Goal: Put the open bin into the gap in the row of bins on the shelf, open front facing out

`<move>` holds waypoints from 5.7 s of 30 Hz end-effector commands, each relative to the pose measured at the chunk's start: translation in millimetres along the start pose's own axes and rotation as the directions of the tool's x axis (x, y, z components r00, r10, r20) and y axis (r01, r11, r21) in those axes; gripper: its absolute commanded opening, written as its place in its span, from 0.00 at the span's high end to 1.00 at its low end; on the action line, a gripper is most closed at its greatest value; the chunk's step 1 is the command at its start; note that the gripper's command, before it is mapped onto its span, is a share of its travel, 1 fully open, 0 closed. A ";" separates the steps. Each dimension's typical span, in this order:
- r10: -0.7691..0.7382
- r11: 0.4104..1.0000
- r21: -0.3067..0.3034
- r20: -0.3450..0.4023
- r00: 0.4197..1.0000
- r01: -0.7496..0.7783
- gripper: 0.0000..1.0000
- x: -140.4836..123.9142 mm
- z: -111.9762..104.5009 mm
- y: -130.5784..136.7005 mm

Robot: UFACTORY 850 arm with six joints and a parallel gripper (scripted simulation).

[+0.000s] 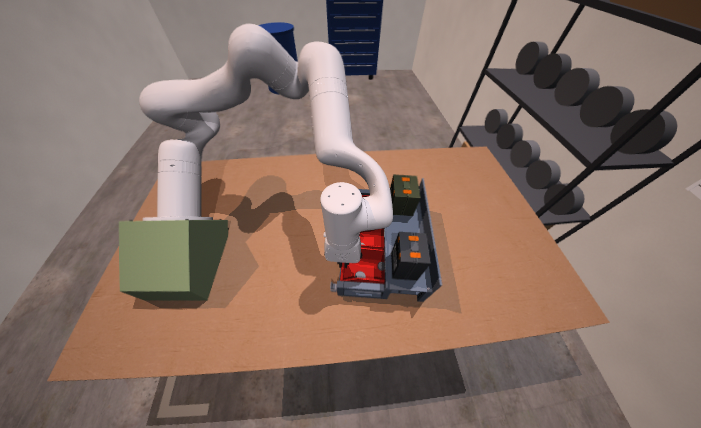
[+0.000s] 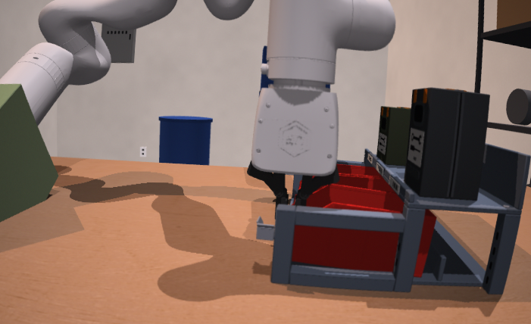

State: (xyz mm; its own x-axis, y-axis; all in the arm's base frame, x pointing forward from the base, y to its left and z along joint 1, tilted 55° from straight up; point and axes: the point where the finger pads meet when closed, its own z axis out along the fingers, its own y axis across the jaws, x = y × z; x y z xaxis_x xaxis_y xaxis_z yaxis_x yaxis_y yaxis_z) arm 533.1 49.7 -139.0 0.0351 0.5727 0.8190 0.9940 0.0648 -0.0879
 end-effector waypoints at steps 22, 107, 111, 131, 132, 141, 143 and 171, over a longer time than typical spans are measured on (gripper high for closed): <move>-0.001 1.000 -0.002 0.000 1.000 0.001 1.00 -0.1 -1.0 12.2; -0.001 1.000 -0.002 0.001 1.000 0.001 0.00 -0.1 8.6 16.4; -0.001 1.000 -0.002 0.001 1.000 0.001 0.00 -0.1 8.6 16.4; -0.001 1.000 -0.002 0.001 1.000 0.001 0.00 -0.1 8.6 16.4; -0.001 1.000 -0.002 0.001 1.000 0.001 0.00 -0.1 8.6 16.4; -0.001 1.000 -0.002 0.000 1.000 0.001 0.00 -0.1 0.6 16.4; -0.001 1.000 -0.002 0.000 1.000 0.001 0.00 -0.1 -15.4 16.3; -0.001 1.000 -0.002 0.001 1.000 0.001 0.00 -0.1 -85.6 16.3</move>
State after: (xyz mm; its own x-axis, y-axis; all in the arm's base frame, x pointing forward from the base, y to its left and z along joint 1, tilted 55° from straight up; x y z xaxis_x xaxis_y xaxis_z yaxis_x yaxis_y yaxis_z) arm 557.1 -16.6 -94.0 0.0352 0.5729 0.8188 0.9940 0.0644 -0.0878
